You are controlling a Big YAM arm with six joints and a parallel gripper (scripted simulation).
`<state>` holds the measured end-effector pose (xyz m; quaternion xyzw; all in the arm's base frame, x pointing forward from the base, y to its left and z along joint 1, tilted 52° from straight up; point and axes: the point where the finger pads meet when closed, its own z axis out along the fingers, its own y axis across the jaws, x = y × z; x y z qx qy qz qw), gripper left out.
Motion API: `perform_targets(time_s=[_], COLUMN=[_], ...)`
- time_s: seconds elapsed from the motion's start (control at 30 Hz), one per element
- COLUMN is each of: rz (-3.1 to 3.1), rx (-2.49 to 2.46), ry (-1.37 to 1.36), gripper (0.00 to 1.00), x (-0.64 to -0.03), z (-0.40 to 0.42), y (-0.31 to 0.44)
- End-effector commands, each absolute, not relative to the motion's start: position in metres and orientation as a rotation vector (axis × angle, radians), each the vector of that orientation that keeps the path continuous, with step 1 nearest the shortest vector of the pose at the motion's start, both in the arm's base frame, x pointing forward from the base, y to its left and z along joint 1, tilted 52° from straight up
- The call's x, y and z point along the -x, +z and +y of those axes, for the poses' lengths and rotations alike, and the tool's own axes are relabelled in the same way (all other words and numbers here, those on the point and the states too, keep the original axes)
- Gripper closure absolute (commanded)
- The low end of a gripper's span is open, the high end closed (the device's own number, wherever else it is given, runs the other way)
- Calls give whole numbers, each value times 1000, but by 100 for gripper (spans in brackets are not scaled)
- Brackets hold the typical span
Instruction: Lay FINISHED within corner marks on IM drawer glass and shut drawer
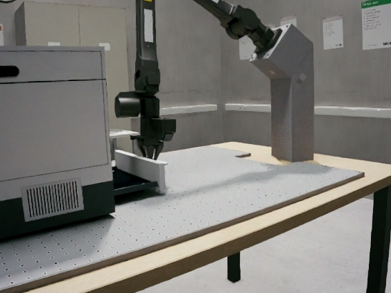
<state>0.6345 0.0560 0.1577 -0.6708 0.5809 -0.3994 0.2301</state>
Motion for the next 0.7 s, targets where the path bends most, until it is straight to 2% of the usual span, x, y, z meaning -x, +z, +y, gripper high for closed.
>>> perform_targets(time_s=[0.0, 0.67], rz=[1608, 1645], rx=[1852, 1843], ry=[-1094, -1081], gripper=[93, 93], x=[-628, -617], z=[51, 44], y=[159, 151])
